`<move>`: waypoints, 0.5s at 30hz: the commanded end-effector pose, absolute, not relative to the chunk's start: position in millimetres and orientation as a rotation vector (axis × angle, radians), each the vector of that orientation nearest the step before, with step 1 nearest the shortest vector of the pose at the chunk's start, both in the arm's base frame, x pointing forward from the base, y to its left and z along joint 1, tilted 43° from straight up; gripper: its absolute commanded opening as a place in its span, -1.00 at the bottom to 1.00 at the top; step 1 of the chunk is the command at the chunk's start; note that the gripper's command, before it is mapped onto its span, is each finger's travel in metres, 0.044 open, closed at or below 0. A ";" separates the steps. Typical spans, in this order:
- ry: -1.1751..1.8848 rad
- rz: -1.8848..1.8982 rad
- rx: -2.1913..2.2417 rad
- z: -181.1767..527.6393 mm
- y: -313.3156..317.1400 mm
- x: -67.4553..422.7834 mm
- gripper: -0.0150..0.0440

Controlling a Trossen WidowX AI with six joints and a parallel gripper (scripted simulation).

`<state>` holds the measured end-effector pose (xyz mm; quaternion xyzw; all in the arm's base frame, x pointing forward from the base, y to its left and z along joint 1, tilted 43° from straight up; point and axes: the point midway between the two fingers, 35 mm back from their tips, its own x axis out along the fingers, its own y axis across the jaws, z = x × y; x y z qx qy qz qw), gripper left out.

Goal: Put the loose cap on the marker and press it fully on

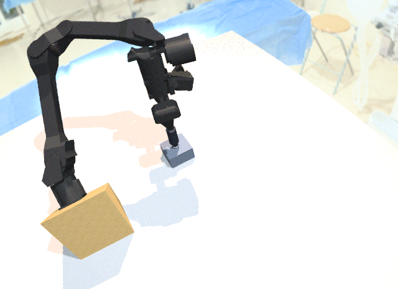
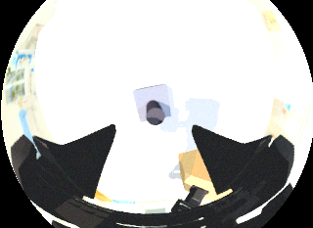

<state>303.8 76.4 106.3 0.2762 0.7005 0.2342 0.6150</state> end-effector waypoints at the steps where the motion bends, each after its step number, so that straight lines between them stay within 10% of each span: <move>1: 1.565 0.648 0.528 104.4 76.0 302.4 0.73; 15: 1.536 0.702 0.477 101.5 77.4 302.0 -0.49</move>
